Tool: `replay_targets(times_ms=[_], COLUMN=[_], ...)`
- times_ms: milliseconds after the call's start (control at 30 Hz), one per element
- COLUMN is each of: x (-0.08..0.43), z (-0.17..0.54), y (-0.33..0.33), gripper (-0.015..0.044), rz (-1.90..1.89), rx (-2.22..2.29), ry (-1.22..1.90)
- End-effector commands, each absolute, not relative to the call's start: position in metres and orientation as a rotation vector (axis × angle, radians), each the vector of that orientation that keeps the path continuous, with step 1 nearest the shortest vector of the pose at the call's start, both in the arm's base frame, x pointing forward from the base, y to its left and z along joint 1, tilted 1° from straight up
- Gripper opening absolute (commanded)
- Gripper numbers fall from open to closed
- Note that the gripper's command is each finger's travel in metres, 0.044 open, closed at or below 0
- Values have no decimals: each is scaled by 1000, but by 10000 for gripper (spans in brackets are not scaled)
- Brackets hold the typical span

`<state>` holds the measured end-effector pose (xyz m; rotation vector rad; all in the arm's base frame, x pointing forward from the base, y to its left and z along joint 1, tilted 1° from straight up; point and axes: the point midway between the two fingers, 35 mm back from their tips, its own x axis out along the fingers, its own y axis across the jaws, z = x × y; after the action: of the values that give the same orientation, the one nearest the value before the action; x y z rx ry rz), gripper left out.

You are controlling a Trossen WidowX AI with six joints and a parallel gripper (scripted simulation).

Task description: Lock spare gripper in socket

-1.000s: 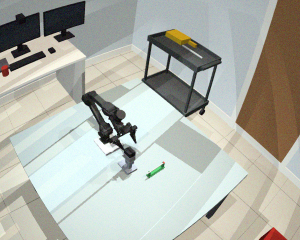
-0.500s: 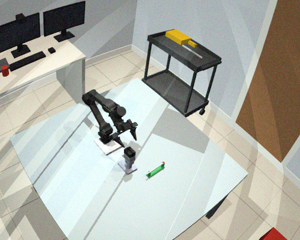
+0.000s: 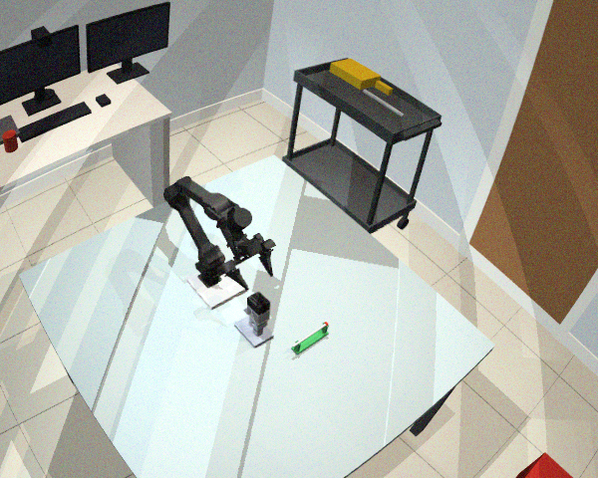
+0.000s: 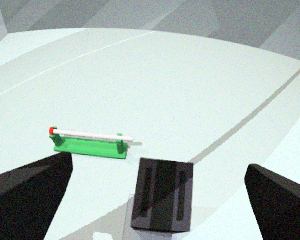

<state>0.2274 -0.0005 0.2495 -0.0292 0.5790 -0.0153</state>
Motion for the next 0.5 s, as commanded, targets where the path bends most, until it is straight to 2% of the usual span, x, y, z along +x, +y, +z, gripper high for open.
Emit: replay_targets(times_ms=[0, 267, 467], x=[227, 221, 210], z=[247, 237, 237], y=[3, 46, 79], gripper=[387, 180, 180], rz=[-16, -29, -42], rx=[-22, 17, 4], ry=[592, 687, 689])
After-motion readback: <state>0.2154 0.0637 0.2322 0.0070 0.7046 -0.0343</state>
